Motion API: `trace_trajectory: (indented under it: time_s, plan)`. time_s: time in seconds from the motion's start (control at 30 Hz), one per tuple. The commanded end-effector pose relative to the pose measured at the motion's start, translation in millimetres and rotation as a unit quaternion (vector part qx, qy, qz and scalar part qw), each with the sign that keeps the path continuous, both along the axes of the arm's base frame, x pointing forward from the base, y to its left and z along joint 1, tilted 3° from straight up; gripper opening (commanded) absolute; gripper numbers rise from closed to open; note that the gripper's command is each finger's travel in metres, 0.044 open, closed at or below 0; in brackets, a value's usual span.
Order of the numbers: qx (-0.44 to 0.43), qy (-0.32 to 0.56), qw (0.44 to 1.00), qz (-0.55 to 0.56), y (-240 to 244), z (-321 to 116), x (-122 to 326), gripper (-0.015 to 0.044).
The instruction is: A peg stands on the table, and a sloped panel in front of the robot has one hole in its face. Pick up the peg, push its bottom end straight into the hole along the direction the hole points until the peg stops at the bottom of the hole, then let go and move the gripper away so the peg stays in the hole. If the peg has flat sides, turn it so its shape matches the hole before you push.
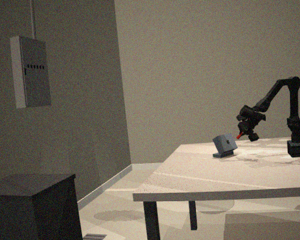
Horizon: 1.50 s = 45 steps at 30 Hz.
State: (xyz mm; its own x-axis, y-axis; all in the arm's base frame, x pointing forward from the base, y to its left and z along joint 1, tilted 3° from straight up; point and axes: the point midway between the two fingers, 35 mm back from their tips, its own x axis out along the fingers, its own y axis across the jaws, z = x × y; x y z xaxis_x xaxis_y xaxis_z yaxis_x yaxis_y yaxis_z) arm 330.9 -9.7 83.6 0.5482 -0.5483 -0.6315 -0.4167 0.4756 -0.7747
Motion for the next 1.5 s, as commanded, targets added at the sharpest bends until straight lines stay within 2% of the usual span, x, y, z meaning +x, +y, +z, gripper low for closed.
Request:
trace_trajectory:
  time_s: [0.0, 0.6, 1.47]
  plan:
    - [-0.01, -0.003, 1.0, 0.008, 4, -1, -3, 0.0]
    - [-0.036, -0.037, 0.998, 0.035, 24, 6, -5, 0.0]
    - [-0.045, -0.054, 0.996, 0.048, 16, -7, 18, 0.0]
